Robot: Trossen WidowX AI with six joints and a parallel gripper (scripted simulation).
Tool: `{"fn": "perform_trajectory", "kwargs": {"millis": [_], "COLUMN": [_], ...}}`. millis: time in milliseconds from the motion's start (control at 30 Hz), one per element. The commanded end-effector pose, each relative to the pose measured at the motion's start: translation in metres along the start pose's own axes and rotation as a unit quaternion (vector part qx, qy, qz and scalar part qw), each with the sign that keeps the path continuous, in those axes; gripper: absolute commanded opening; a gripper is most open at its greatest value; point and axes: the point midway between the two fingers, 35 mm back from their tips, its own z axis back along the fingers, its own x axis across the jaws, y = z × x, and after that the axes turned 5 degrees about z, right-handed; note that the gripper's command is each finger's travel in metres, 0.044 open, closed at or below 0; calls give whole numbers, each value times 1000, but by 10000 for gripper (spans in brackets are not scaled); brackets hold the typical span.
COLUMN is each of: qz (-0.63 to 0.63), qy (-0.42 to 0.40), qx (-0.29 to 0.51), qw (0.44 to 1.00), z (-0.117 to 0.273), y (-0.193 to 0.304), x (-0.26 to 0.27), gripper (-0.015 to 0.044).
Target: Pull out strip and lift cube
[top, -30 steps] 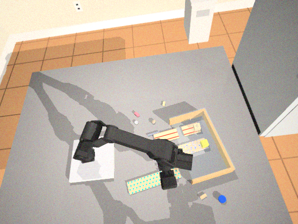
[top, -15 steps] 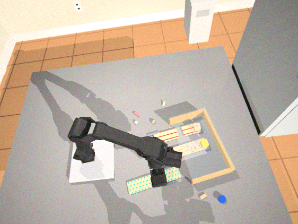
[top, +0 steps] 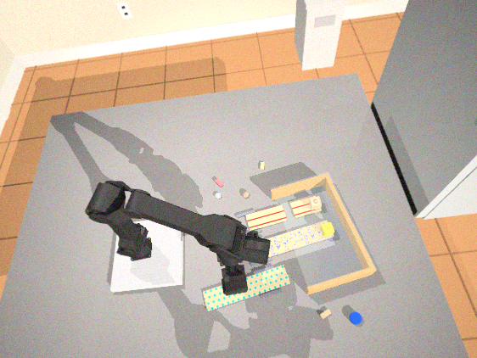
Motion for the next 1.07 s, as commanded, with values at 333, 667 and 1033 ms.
{"fn": "perform_trajectory", "kwargs": {"millis": [333,667,1033], "qz": [-2,-2,-2], "qy": [-1,-1,-1], "qx": [-3,-3,-3], "qw": [1000,1000,1000], "z": [36,36,36], "y": [3,3,3], "x": [2,2,2], "gripper": [0,0,0]}}
